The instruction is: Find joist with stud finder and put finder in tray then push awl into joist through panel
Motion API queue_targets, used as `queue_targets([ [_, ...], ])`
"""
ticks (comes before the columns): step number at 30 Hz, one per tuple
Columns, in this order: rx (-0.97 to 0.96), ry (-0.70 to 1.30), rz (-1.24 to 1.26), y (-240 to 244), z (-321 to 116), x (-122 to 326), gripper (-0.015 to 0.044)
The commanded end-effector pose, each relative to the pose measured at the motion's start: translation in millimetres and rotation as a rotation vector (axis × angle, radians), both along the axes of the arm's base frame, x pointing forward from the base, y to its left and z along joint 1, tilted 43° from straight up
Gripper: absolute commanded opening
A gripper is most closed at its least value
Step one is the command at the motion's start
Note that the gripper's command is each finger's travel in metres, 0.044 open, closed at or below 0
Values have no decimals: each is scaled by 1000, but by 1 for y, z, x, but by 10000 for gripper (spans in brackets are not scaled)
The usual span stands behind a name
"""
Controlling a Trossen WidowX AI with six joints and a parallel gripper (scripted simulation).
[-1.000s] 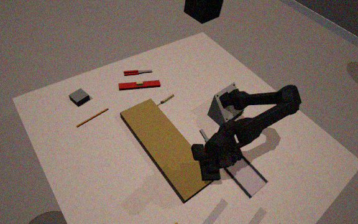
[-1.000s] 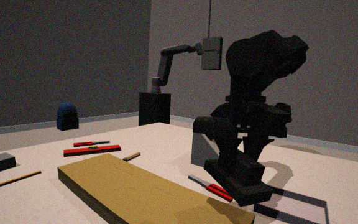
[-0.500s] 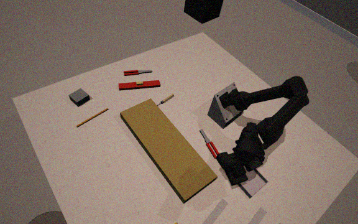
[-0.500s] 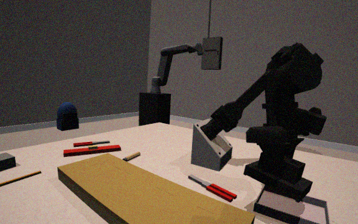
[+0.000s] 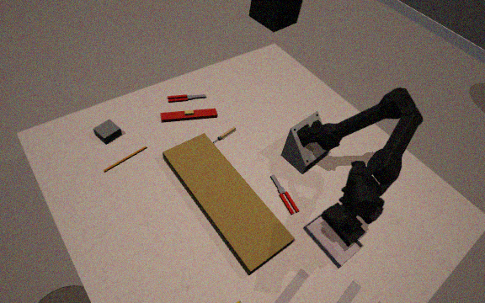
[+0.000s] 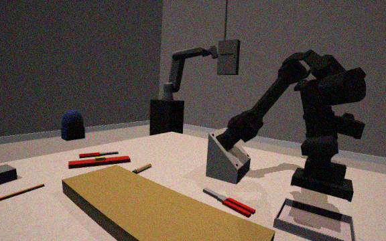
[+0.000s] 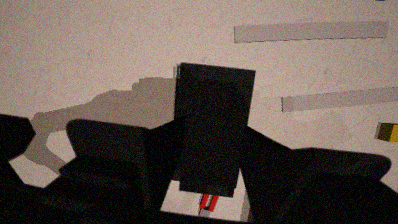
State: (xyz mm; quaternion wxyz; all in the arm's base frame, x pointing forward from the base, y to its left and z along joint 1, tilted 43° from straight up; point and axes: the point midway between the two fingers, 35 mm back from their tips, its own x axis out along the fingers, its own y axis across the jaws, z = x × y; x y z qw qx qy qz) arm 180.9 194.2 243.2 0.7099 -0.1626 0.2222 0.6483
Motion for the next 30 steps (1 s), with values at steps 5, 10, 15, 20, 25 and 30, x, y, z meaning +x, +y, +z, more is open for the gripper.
queue_targets([
  [5,11,-20,20,4,0,-5,0],
  [10,9,-20,21,10,-6,-4,0],
  [15,7,-21,21,15,-12,-2,0],
  [20,6,-21,22,21,-18,-1,0],
  [25,5,-21,22,26,-24,0,0],
  [30,6,-21,22,32,-30,0,0],
])
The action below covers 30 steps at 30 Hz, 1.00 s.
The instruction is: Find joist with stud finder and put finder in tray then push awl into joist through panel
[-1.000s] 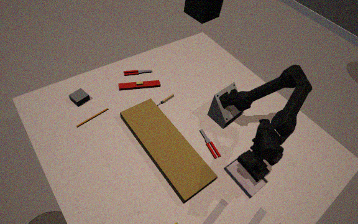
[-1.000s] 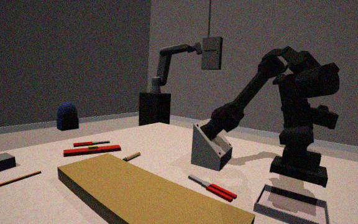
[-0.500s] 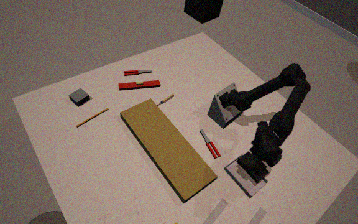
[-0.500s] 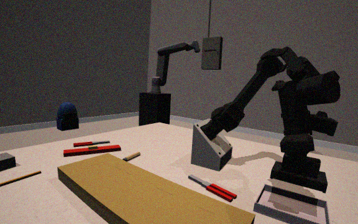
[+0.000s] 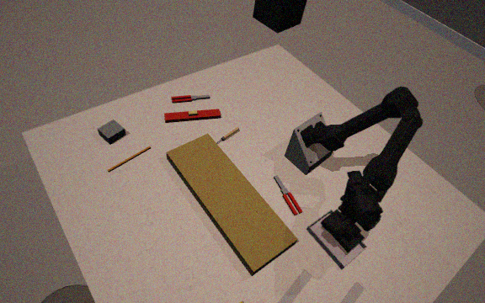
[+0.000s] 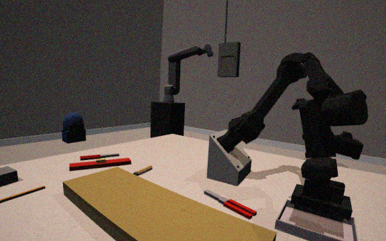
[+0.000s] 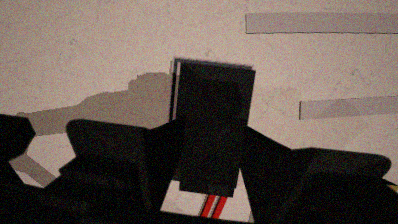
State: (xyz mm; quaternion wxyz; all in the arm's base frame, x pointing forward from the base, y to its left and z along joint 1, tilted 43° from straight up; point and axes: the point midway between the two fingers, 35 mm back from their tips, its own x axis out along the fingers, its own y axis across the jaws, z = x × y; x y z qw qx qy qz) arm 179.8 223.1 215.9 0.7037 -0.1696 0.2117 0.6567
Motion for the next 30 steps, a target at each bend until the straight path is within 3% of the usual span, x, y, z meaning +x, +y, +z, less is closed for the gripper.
queue_targets([
  [1,0,-3,-5,4,-4,1,0],
  [30,10,-1,-7,33,-34,-2,0],
])
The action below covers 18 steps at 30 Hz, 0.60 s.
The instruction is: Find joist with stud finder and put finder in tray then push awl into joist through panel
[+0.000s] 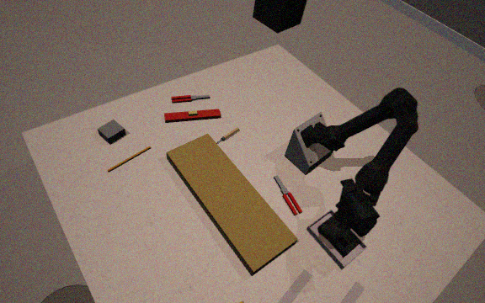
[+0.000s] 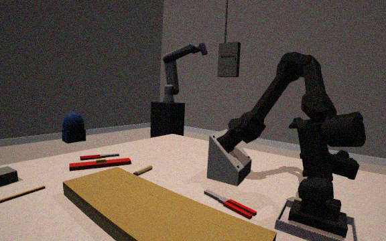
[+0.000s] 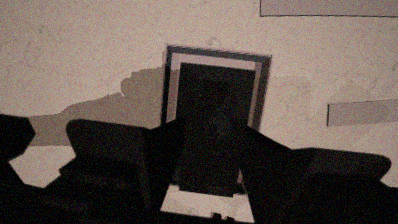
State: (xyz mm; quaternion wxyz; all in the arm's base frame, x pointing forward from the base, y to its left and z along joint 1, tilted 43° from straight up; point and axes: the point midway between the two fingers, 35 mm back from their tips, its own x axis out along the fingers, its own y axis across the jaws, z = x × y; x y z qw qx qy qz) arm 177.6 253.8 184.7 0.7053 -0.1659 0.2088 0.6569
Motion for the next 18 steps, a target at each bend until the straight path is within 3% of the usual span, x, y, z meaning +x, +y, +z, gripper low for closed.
queue_targets([
  [1,1,-2,-5,4,-4,1,0],
  [10,3,-1,-5,11,-11,0,0],
  [18,1,3,1,9,-10,-1,210],
])
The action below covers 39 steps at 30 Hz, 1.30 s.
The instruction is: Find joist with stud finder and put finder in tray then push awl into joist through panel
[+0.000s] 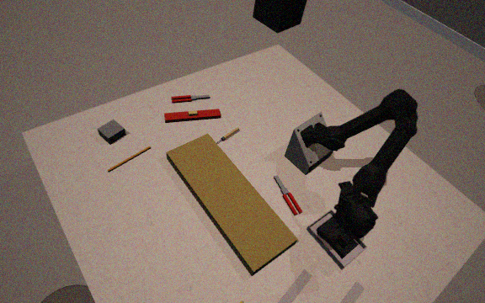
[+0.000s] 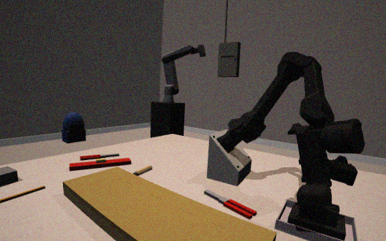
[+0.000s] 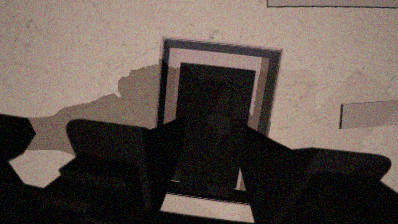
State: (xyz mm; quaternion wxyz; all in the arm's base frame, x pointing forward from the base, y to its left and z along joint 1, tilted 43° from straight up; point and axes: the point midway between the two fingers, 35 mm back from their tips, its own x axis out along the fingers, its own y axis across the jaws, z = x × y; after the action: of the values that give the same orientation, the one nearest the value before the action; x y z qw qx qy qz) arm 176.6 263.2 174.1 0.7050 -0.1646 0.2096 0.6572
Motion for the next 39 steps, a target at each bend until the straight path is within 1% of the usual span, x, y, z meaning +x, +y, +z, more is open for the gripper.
queue_targets([
  [1,0,0,1,0,0,0,236],
  [5,-2,-1,1,-2,2,1,341],
  [9,-13,-2,4,-24,24,5,440],
  [14,-7,0,1,-64,68,-2,440],
  [18,-6,0,0,-66,69,-3,440],
  [19,-24,9,-8,-56,52,4,440],
  [21,-55,25,-59,-64,41,23,440],
  [28,-210,139,-313,-132,-24,105,440],
  [31,-227,279,-451,-169,-50,122,440],
  [34,-274,346,-533,-206,-80,136,440],
  [39,-342,482,-657,-271,-132,141,440],
])
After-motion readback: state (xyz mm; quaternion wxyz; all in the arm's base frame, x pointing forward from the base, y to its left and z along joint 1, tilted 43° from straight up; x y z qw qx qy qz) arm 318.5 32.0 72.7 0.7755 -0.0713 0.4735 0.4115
